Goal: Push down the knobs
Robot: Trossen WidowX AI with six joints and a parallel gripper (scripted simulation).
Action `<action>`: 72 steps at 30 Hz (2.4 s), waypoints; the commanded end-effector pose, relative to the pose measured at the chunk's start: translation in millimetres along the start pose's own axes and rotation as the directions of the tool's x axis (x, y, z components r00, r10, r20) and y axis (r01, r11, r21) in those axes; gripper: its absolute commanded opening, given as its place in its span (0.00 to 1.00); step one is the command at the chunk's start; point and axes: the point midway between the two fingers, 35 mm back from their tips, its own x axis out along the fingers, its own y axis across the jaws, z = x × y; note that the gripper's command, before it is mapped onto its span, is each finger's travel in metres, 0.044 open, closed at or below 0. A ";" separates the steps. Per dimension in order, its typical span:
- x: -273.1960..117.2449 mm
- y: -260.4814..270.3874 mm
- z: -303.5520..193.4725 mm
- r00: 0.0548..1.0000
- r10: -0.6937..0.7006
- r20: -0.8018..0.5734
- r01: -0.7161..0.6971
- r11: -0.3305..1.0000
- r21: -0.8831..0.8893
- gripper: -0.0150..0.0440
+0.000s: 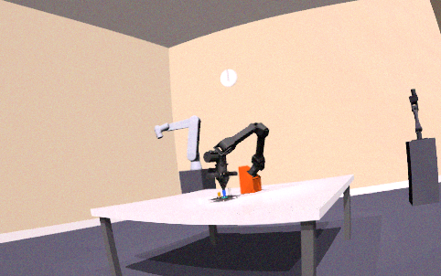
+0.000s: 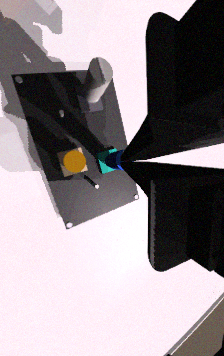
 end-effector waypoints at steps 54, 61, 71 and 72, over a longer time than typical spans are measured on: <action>23.7 -0.7 -2.7 1.000 -0.029 -0.002 0.029 0.999 -0.024 0.25; 22.1 -0.5 -2.6 1.000 -0.029 -0.001 0.029 0.999 -0.024 0.25; 7.2 0.5 -2.5 1.000 -0.029 0.000 0.029 0.999 -0.024 0.25; 5.6 0.6 -2.4 1.000 -0.029 0.000 0.029 0.999 -0.024 0.25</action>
